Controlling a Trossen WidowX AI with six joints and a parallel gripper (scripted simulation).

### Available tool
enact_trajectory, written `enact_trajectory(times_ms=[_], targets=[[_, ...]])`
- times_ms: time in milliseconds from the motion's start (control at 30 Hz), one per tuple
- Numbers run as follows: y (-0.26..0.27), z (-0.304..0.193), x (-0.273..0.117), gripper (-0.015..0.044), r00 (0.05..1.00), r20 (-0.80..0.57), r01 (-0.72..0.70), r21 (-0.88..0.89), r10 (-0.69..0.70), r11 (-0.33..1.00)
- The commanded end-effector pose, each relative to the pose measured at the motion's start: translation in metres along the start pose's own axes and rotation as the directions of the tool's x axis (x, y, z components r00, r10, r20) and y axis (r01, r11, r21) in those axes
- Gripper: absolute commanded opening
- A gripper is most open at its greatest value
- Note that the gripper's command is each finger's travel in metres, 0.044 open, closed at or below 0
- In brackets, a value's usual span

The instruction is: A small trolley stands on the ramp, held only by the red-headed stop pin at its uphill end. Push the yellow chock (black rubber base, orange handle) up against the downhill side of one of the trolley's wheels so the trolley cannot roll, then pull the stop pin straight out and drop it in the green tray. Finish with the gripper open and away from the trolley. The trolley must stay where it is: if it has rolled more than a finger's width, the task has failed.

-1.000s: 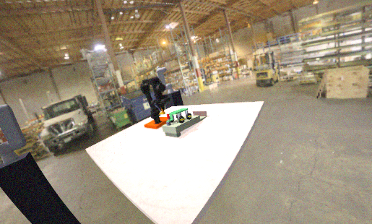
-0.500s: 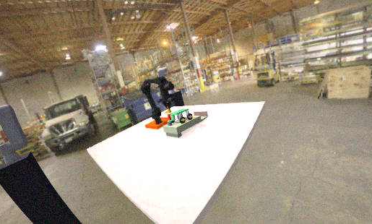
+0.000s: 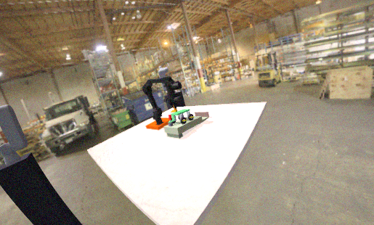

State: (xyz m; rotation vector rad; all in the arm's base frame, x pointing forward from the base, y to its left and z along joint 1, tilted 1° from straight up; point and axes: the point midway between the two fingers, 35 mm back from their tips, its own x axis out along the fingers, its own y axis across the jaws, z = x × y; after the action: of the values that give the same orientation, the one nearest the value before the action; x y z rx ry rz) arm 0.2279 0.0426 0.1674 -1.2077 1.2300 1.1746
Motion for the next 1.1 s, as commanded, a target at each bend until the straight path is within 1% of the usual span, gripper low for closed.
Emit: enact_trajectory(times_ms=[0,633,733,800,1067], targets=[[-0.004,0.016,0.001,0.0,1.0,0.004,0.005,0.002,-0.005,1.0],[-0.021,0.088,0.007,0.0,1.0,0.011,0.006,0.002,-0.006,1.0],[-0.022,0.092,0.007,0.0,1.0,0.011,0.006,-0.004,-0.006,1.0],[-0.022,0.093,0.007,0.0,1.0,0.008,0.005,-0.044,-0.005,0.999],[-0.023,0.093,0.007,0.0,1.0,-0.011,-0.005,-0.318,0.001,0.948]])
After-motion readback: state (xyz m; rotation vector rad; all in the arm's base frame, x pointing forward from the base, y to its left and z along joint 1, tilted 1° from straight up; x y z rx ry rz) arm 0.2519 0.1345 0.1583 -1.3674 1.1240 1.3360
